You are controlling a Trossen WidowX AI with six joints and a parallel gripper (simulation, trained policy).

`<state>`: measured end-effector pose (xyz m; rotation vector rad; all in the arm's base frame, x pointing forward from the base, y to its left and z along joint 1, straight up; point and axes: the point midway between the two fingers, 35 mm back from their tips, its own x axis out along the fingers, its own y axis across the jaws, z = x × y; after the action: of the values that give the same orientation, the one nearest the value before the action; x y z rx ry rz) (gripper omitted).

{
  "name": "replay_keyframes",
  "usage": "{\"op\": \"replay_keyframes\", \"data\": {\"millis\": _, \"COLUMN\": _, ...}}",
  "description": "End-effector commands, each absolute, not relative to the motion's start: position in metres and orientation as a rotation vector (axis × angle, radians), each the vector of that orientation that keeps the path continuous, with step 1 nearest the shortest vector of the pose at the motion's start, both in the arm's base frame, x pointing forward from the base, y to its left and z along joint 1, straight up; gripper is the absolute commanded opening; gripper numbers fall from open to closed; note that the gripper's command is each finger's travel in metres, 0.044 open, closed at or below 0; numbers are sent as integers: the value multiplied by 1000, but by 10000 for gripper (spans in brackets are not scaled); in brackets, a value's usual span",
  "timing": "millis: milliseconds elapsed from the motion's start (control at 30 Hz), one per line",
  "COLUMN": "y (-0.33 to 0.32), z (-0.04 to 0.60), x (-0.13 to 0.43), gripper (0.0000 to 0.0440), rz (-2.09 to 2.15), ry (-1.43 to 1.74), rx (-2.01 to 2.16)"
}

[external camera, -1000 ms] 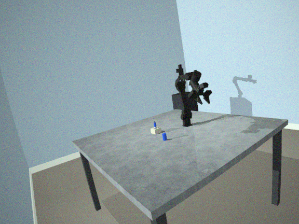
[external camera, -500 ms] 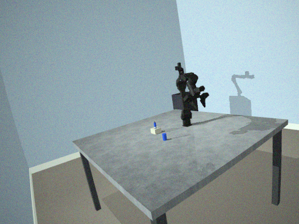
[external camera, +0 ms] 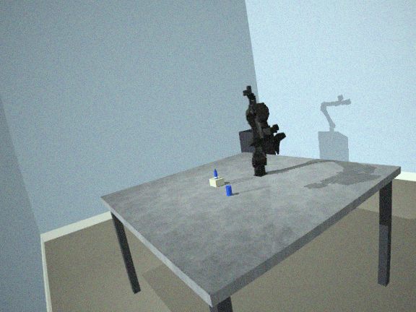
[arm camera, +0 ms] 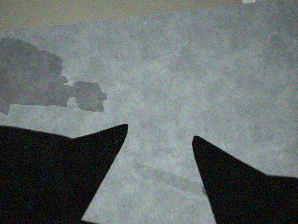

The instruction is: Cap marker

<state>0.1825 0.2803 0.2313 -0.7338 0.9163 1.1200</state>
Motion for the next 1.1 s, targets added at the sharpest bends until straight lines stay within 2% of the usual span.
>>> {"op": "replay_keyframes", "data": {"millis": 0, "y": 276, "z": 229, "x": 192, "gripper": 333, "rz": 1091, "ry": 957, "rx": -718}}
{"op": "replay_keyframes", "data": {"millis": 1067, "y": 224, "z": 199, "x": 262, "gripper": 330, "rz": 877, "ry": 1228, "rx": -626}}
